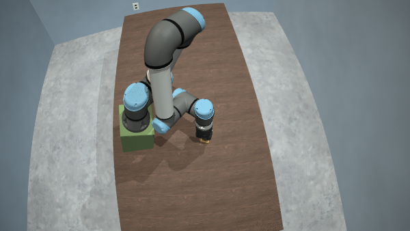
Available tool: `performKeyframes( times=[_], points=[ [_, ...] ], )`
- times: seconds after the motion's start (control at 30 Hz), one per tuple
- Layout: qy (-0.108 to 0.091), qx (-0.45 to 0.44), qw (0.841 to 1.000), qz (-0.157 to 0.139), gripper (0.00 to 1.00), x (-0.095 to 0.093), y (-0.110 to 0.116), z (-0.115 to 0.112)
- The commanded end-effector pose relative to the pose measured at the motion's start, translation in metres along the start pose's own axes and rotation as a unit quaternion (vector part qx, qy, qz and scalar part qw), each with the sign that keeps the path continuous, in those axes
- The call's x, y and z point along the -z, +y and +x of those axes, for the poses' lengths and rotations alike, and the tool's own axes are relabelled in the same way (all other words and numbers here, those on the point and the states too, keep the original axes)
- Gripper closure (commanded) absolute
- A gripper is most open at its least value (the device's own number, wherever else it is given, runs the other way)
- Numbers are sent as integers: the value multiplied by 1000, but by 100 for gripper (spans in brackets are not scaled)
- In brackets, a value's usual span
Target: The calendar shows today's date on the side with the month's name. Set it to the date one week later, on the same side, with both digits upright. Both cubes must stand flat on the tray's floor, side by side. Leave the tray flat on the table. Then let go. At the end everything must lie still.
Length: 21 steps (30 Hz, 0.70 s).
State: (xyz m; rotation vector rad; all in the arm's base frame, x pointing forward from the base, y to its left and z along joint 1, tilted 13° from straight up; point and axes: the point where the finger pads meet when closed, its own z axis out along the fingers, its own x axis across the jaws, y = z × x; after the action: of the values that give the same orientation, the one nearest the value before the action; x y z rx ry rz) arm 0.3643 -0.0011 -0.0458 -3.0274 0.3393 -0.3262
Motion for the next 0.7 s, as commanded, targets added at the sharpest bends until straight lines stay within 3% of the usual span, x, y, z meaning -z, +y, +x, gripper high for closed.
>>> performKeyframes(
  times=[0.0,0.3,0.67],
  points=[
    [1,0,1000,0,10,0,0,0],
    [1,0,1000,0,10,-2,0,0],
    [1,0,1000,0,10,-20,0,0]
  ],
)
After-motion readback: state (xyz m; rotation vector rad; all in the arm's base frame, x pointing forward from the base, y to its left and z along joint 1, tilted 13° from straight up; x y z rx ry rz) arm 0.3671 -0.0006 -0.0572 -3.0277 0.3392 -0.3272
